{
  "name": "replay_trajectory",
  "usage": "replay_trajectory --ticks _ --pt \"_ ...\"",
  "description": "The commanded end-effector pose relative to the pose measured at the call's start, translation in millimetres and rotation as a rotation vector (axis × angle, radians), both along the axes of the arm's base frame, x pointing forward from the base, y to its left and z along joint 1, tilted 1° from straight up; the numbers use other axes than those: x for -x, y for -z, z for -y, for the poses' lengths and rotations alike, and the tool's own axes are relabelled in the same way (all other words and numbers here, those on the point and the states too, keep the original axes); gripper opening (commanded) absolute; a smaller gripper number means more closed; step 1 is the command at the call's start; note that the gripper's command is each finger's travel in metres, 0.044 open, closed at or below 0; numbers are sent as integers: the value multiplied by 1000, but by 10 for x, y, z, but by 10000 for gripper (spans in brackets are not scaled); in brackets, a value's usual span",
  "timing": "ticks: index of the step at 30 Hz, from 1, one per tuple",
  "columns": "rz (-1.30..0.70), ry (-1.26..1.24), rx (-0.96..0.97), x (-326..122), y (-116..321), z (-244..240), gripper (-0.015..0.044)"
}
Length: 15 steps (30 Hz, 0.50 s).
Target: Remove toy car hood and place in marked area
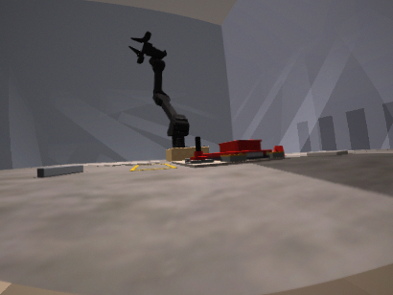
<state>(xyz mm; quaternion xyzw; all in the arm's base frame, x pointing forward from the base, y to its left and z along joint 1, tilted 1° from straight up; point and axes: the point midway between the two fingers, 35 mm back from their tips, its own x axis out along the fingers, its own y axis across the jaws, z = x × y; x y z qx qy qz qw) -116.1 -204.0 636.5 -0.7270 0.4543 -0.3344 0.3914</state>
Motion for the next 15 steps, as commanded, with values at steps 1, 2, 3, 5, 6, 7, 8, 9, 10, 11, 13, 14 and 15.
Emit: replay_trajectory --ticks 1,2,3,5,6,7,8,9,10,11,13,14,15 --pt "-3 1 5 -6 -5 -5 246" --pt "-12 4 18 -23 -21 -19 273" --pt "-28 9 40 -53 -46 -43 299" --pt "-71 19 95 -137 -106 -103 351" --pt "-101 23 122 -197 -135 -134 378" --pt "-138 25 148 -271 -164 -165 404" --pt "-174 26 174 -345 -191 -196 430" --pt "-211 28 200 -420 -217 -227 440" --pt "-248 29 226 -495 -242 -259 440" --pt "-288 31 255 -580 -268 -296 440" --pt "-386 36 327 -791 -323 -387 440" --pt "-437 38 364 -901 -346 -434 440" --pt "-487 40 402 -1012 -367 -482 440"
